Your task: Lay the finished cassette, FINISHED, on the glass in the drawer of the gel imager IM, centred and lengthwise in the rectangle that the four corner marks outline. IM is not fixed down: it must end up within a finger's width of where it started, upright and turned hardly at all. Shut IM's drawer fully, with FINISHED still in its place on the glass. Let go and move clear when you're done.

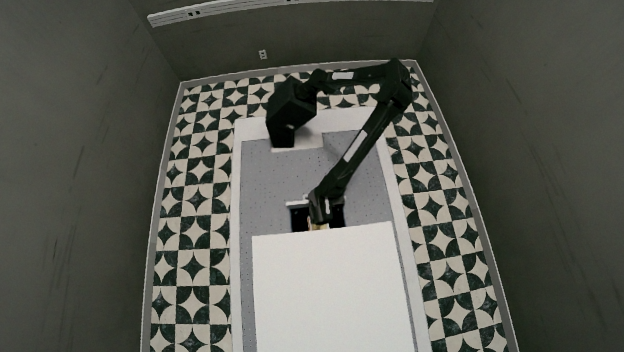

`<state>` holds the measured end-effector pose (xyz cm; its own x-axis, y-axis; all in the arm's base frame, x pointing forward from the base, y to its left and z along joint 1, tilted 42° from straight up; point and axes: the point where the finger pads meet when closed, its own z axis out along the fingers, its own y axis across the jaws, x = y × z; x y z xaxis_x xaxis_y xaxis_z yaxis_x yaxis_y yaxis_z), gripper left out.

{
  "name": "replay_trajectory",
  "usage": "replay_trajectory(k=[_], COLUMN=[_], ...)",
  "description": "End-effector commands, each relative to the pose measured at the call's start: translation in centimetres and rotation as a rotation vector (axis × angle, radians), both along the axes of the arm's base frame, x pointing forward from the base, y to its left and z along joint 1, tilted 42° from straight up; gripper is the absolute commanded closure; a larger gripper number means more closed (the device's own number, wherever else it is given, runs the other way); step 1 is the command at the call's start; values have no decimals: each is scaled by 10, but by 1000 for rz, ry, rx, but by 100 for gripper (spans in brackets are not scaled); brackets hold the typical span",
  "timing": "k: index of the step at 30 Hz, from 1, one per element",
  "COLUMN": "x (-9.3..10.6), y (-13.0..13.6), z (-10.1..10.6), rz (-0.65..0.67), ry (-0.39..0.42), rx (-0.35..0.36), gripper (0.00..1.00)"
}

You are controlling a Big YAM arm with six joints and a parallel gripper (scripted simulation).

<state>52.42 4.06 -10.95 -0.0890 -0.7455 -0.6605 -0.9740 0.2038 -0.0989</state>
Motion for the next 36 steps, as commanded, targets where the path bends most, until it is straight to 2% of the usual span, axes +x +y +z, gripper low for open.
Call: replay_trajectory(k=[1, 3, 4, 7, 10, 14, 20, 21, 24, 31, 36], x=[0, 0, -10, -5, -9, -17, -19, -28, -24, -36, -38], y=[-13, -13, 3, -7, -15, -13, -15, -14, -16, -18, -16], z=[9, 9, -7, 11, 12, 8, 15, 0, 17, 14, 21], rz=[-10, -10, 18, 3, -11, -6, -8, -8, -7, -10, -3], ry=[-38, -38, -5, -38, -38, -25, -38, -4, -37, -25, -37], rx=[-5, -5, 0, -5, -5, -4, -5, 0, -6, -4, -6], gripper=[8, 8, 8, 8, 8, 8, 8, 8, 8, 8, 8])
